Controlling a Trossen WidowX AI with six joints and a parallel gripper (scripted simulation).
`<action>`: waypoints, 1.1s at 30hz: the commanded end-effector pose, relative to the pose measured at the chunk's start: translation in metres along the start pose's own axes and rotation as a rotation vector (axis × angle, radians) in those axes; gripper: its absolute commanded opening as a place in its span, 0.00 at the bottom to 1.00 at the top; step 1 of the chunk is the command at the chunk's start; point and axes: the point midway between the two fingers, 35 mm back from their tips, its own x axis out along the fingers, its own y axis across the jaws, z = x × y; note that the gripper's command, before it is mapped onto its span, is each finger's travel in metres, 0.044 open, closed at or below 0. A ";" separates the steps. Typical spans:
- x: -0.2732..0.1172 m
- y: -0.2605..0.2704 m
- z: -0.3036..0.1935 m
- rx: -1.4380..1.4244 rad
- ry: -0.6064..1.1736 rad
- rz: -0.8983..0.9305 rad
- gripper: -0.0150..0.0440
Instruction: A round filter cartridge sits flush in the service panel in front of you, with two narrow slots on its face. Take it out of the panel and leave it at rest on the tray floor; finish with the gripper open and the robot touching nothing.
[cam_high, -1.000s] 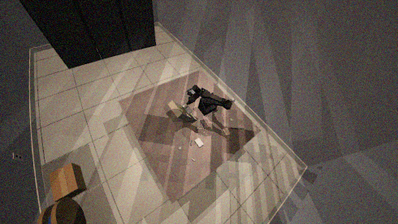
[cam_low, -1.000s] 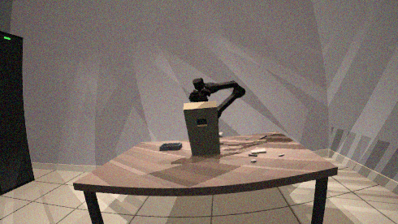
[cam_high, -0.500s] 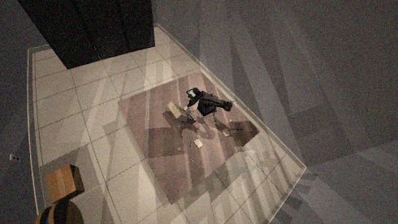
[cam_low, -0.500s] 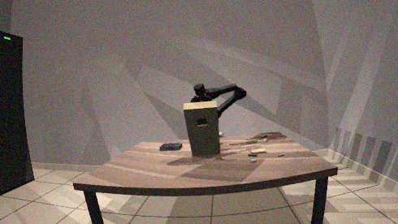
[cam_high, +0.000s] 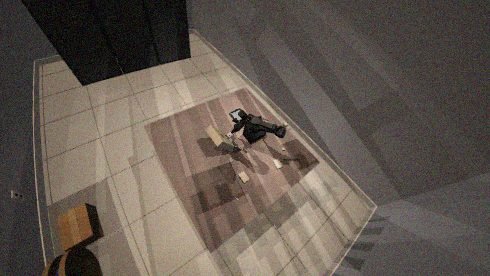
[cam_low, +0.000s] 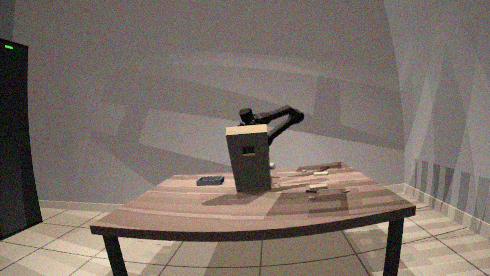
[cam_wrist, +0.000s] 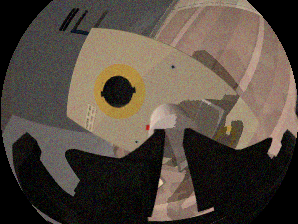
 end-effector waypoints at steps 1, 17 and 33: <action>0.000 0.001 0.001 -0.001 0.000 0.000 0.42; -0.008 0.060 0.028 -0.002 -0.001 0.004 0.42; -0.054 0.120 0.057 -0.032 -0.008 0.003 0.86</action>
